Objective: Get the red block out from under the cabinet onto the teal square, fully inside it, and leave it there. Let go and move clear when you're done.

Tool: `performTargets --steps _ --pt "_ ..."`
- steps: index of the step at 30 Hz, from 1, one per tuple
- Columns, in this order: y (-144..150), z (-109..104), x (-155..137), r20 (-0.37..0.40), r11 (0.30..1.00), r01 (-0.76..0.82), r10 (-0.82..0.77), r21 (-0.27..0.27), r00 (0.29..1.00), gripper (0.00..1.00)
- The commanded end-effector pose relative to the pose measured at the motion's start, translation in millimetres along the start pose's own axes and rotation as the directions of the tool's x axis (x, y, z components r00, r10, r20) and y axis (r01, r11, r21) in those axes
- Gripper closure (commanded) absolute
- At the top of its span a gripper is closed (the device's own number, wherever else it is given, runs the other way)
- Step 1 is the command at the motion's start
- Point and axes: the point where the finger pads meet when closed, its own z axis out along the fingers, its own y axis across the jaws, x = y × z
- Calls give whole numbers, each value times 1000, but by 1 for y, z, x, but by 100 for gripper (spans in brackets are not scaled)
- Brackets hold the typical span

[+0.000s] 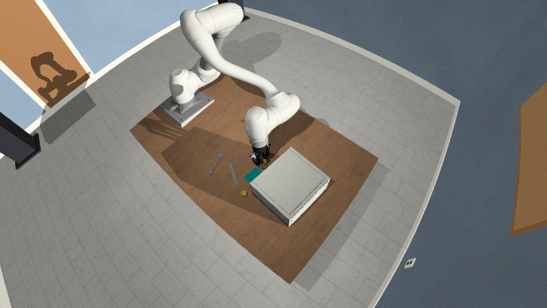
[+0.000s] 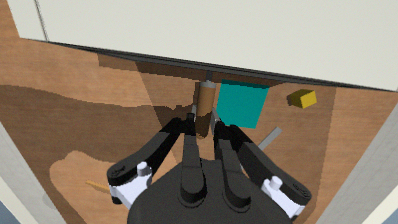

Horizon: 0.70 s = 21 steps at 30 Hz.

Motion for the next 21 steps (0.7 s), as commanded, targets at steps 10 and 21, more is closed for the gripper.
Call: performTargets --steps 10,21 --pt "24 0 0 0 1000 1 -1 0 1000 100" --pt "32 0 0 0 1000 1 -1 0 1000 100"
